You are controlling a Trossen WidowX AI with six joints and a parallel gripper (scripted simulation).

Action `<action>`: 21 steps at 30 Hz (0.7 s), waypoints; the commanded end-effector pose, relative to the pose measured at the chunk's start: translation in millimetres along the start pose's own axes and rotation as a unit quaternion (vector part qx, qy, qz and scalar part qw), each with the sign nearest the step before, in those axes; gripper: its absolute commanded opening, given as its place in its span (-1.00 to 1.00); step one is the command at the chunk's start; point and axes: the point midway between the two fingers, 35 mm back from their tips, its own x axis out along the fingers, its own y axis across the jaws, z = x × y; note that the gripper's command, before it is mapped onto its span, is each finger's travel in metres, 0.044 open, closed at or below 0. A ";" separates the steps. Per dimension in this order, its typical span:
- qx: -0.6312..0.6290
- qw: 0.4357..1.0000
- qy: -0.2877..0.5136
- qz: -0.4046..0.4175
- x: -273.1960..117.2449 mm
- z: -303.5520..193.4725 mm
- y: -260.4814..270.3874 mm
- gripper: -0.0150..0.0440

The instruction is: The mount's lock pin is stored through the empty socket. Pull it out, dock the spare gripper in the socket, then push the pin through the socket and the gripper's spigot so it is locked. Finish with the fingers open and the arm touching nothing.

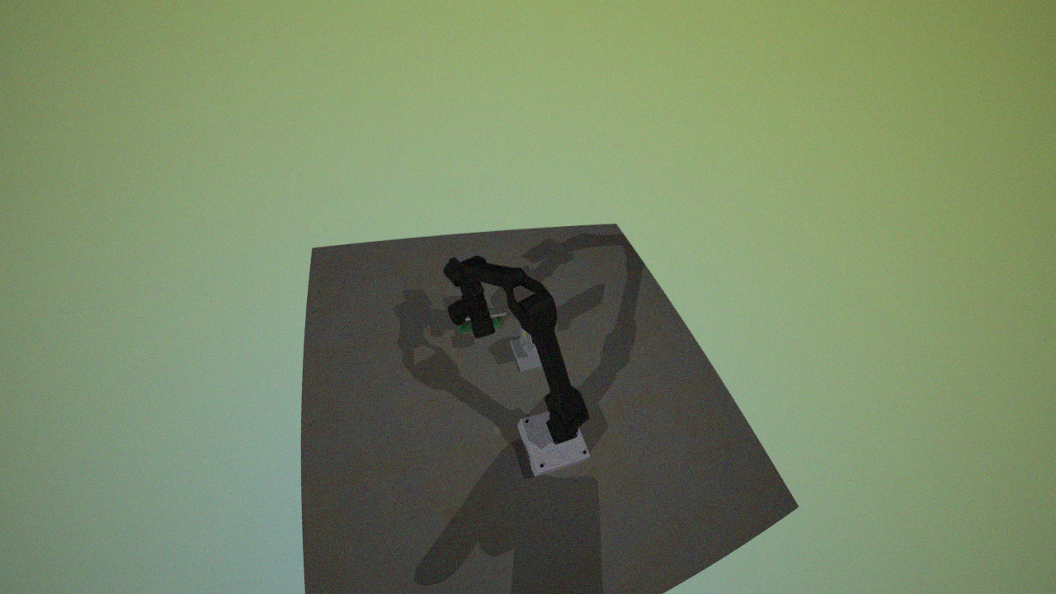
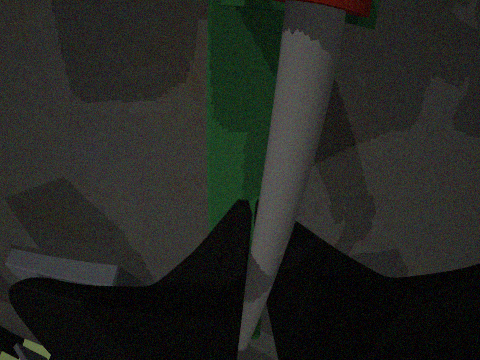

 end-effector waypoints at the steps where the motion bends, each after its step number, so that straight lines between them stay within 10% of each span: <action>1: 0.000 1.000 -0.001 0.000 0.5 0.5 -0.2 -0.49; 21: 0.000 1.000 -0.001 0.000 -47.1 -11.8 -1.5 -0.49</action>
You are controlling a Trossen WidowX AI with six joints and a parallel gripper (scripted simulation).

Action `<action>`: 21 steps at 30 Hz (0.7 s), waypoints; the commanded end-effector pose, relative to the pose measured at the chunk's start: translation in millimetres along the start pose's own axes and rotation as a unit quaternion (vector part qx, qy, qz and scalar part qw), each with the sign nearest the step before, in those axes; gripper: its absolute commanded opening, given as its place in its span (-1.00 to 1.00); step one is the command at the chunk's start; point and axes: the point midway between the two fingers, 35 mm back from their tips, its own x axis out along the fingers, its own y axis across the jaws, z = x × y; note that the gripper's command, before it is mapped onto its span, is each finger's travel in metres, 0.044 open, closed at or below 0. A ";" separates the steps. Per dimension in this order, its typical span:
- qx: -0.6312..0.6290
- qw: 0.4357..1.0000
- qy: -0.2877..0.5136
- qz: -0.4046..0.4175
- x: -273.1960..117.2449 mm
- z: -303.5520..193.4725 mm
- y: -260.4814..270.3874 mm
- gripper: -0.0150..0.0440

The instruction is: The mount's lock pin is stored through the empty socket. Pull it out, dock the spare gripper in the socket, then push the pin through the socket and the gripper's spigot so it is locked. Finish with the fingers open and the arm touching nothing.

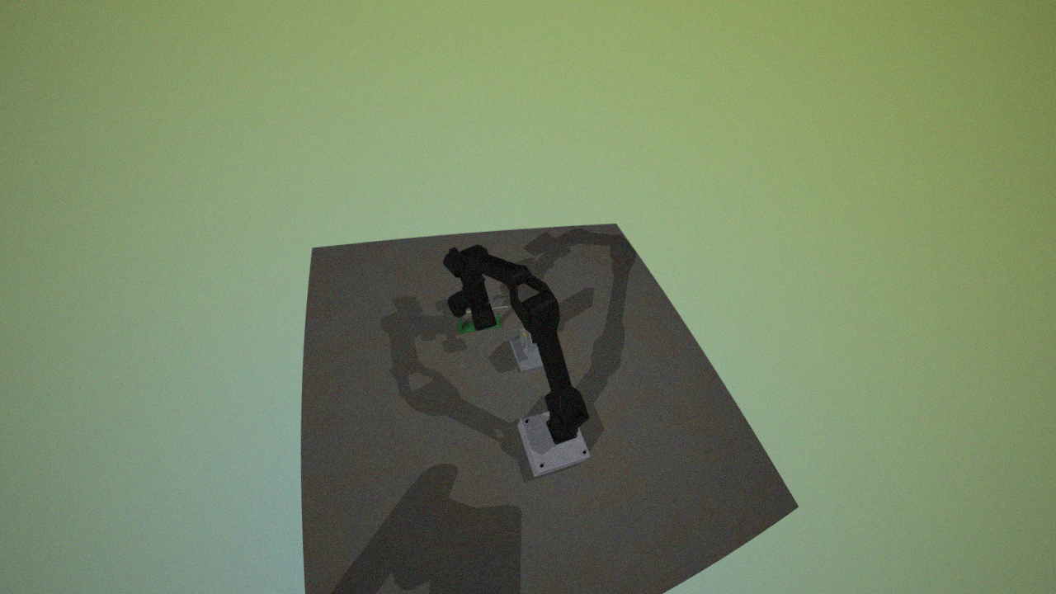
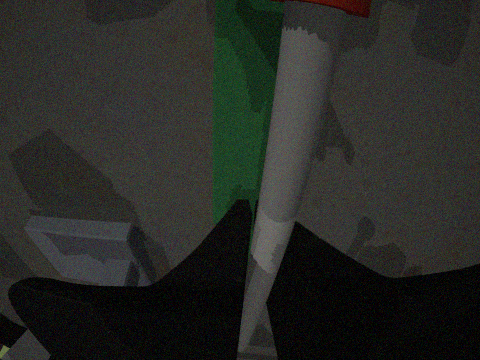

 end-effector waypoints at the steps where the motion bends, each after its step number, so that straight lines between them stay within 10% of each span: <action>1: 0.001 1.000 -0.002 -0.003 -13.9 -3.2 -0.3 -0.49; 21: -0.009 1.000 -0.001 -0.003 -23.6 -6.5 2.6 -0.49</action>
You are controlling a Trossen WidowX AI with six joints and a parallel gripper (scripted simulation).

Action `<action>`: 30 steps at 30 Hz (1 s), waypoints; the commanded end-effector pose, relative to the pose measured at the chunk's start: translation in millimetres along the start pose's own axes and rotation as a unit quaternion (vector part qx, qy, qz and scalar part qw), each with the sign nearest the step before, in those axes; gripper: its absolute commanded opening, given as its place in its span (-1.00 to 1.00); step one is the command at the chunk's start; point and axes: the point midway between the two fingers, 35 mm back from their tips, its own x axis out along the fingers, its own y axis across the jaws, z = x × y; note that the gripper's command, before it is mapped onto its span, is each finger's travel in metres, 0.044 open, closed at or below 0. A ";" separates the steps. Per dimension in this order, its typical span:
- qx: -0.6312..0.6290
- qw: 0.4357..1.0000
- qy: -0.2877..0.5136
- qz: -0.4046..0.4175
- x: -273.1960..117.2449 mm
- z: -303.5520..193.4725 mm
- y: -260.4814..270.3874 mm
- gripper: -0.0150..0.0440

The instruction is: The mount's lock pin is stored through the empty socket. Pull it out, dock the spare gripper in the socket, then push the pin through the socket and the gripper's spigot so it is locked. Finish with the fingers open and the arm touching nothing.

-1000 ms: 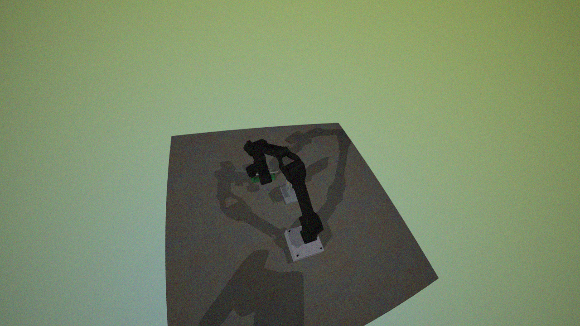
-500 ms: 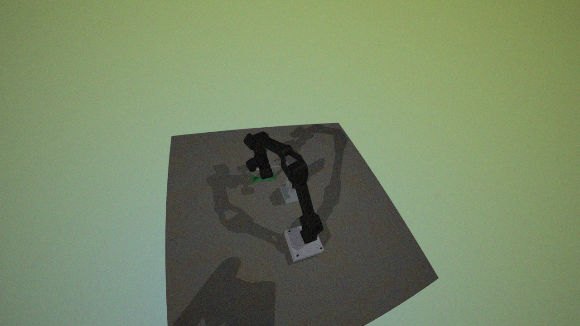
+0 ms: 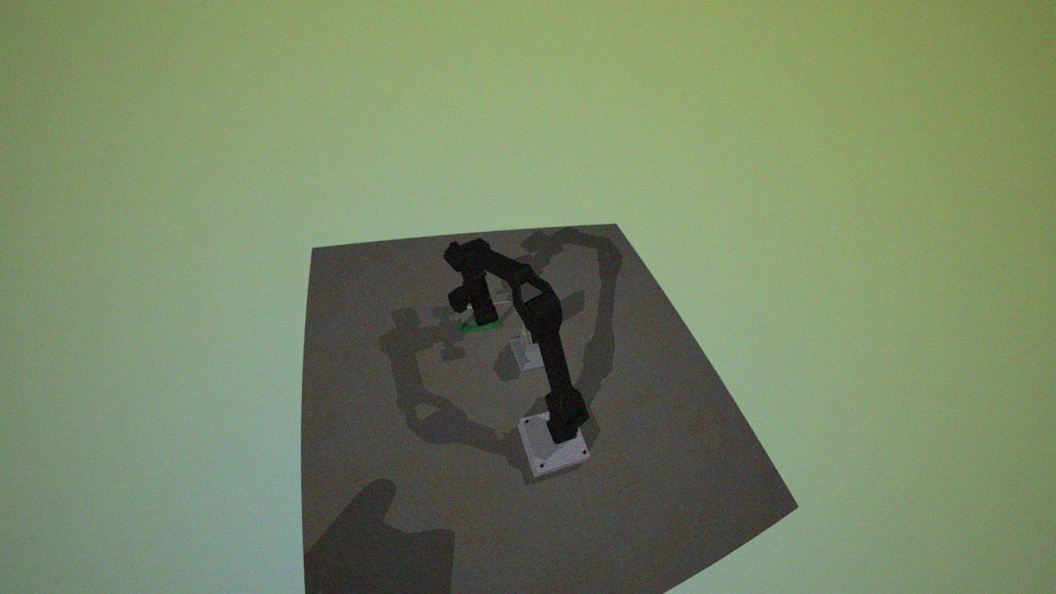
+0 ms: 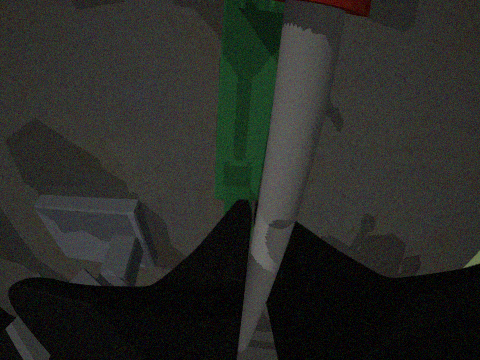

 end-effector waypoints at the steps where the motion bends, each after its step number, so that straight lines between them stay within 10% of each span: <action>1: 0.002 1.000 0.000 0.000 -1.6 0.2 3.3 -0.49; 30: -0.007 1.000 -0.001 0.001 -21.6 -1.6 80.6 -0.49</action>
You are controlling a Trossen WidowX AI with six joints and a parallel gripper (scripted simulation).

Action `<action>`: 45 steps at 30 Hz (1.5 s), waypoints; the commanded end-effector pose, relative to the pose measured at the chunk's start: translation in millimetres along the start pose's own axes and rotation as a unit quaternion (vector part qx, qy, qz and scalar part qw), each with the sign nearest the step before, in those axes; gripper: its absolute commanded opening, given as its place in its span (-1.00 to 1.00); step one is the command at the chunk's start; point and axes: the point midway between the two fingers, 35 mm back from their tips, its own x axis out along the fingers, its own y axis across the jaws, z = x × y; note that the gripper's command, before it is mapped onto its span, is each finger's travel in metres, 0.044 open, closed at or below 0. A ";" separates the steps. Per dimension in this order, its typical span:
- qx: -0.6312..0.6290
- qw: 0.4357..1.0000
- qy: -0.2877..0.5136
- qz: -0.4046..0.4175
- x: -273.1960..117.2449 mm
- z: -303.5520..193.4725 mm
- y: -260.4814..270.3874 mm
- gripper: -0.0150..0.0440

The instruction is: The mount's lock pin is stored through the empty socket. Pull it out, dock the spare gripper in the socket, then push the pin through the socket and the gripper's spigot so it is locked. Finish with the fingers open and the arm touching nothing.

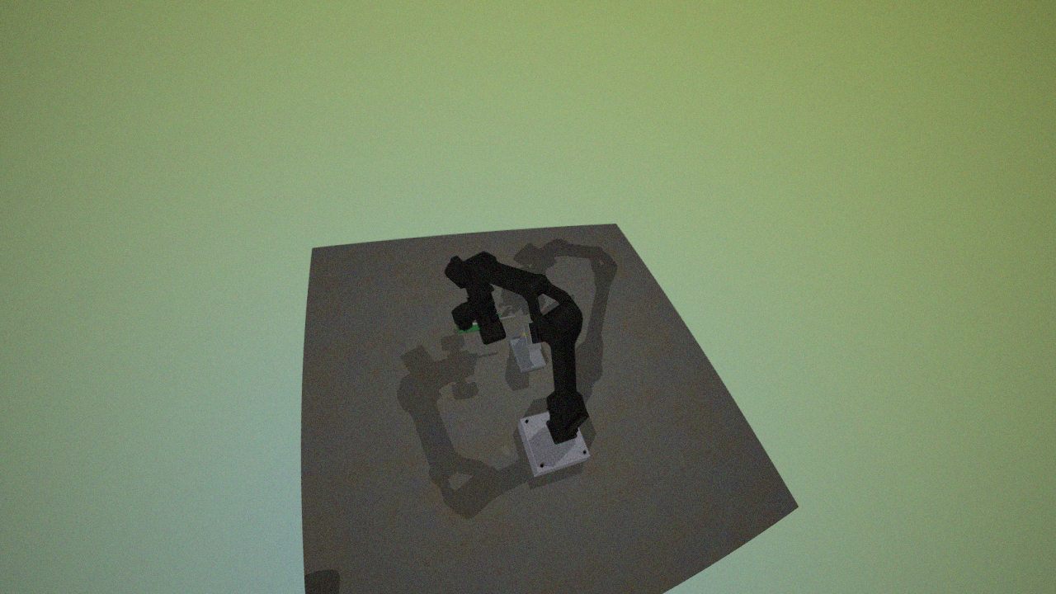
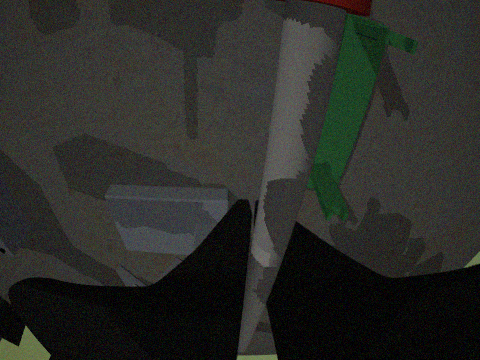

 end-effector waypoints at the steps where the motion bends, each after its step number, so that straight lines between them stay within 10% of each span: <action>1: 0.001 1.000 -0.002 -0.001 -2.3 -0.6 10.4 -0.49; 45: -0.004 1.000 -0.005 0.002 48.6 -1.9 38.5 -0.49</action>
